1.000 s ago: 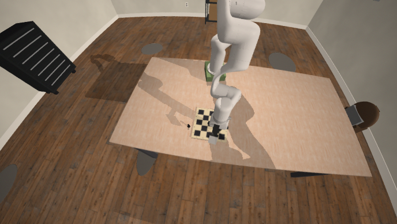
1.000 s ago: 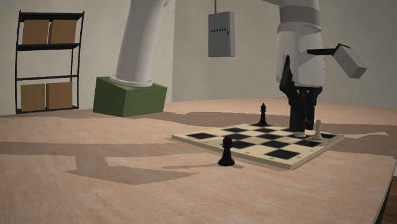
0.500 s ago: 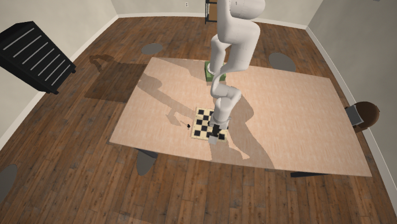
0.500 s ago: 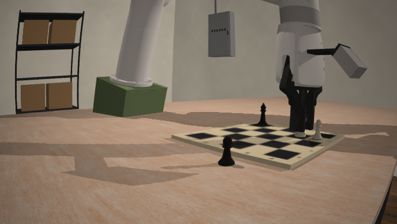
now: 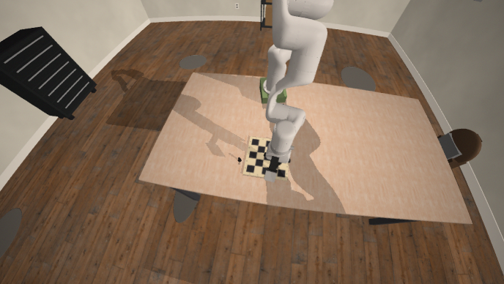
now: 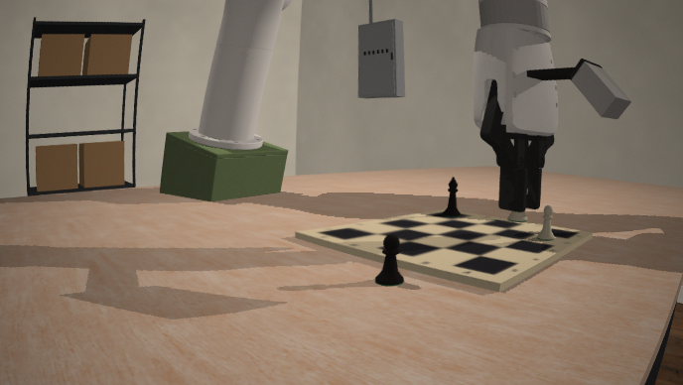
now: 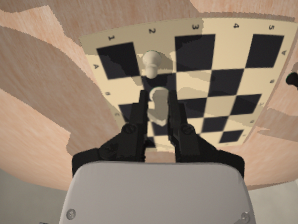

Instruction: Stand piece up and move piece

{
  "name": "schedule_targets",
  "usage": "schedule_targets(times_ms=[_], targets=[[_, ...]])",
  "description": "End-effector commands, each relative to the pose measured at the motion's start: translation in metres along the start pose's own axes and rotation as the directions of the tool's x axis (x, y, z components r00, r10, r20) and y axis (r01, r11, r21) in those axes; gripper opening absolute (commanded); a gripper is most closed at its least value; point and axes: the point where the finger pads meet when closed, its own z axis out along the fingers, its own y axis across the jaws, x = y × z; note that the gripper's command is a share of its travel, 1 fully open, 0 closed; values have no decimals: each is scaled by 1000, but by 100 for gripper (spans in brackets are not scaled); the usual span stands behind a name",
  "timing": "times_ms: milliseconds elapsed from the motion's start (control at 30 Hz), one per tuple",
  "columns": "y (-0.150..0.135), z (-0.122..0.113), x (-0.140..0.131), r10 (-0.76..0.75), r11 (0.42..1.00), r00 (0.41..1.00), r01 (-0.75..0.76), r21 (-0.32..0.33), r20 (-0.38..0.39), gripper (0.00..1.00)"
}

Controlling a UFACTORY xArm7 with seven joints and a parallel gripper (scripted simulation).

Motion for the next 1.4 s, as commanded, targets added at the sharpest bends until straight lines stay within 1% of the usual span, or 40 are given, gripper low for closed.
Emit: schedule_targets(times_ms=[0,100,167,267,367,467,800,833,867,933,1000,1067,1167,1367], targets=[[0,-28,2,1,1000,1000,-1,-4,-4,0],[-1,-52,1,1,1000,1000,-1,-4,-4,0],[-1,-52,1,1,1000,1000,-1,-4,-4,0],[-1,-72,1,1,1000,1000,-1,-4,-4,0],[-1,-83,1,1,1000,1000,-1,-4,-4,0],[-1,-87,1,1,1000,1000,-1,-4,-4,0],[1,-87,1,0,1000,1000,0,-4,-4,0],[7,-87,-3,-8,1000,1000,8,-6,-5,0],[21,-88,-11,-25,1000,1000,25,-9,-5,0],[57,-89,-37,-74,997,997,74,-11,-4,0],[57,-89,-37,-74,997,997,74,-11,-4,0],[81,-88,-61,-115,993,993,115,-6,-4,0],[86,-87,-68,-125,992,992,125,-4,-4,0],[86,-87,-68,-125,992,992,125,-4,-4,0]])
